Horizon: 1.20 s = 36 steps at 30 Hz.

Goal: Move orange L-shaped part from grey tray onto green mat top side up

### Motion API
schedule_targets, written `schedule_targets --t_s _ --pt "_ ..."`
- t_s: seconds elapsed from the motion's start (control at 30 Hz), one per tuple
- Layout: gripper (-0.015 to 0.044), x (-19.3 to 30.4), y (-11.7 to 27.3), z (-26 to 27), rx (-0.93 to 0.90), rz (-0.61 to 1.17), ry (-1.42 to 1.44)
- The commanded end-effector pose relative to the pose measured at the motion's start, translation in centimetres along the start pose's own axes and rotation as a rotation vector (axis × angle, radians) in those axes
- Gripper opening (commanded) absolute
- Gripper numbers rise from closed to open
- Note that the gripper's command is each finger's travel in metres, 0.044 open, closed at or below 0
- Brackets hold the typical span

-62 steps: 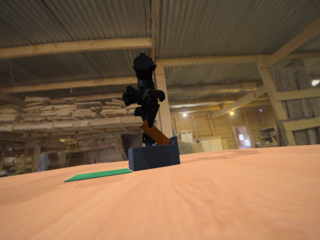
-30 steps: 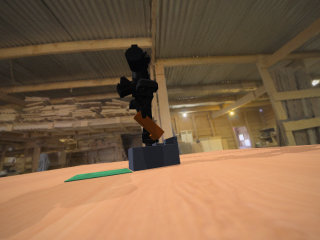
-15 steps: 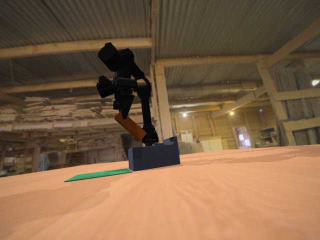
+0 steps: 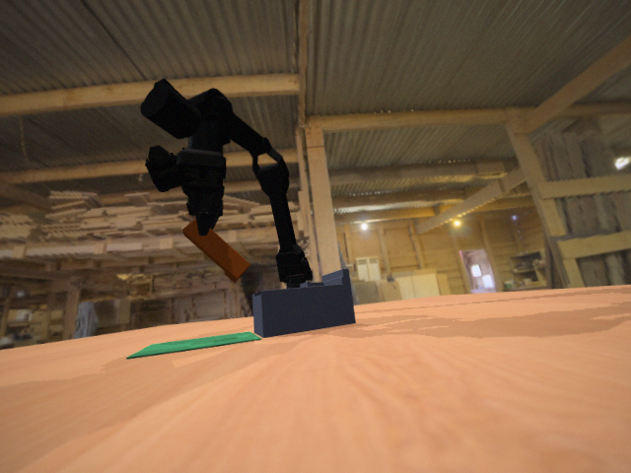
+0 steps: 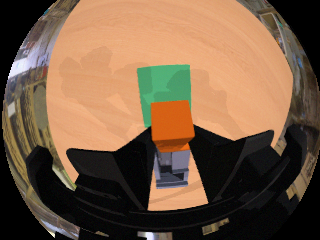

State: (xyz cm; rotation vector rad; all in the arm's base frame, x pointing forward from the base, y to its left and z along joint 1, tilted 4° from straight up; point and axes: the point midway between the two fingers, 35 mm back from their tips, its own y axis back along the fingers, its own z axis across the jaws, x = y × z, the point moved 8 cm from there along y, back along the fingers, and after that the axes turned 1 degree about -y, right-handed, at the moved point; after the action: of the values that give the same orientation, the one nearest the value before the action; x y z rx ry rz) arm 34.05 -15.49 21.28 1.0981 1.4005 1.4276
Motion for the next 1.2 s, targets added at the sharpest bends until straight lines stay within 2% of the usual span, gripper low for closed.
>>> schedule_targets --t_s 0.0,0.3,1.17 --pt "0.0 -1.8 -0.1 -0.1 0.006 -0.002 0.003" --pt "0.0 -2.1 -0.4 -0.2 0.006 -0.003 0.003" --pt "0.0 -2.1 -4.6 -0.2 0.005 -0.002 0.003"
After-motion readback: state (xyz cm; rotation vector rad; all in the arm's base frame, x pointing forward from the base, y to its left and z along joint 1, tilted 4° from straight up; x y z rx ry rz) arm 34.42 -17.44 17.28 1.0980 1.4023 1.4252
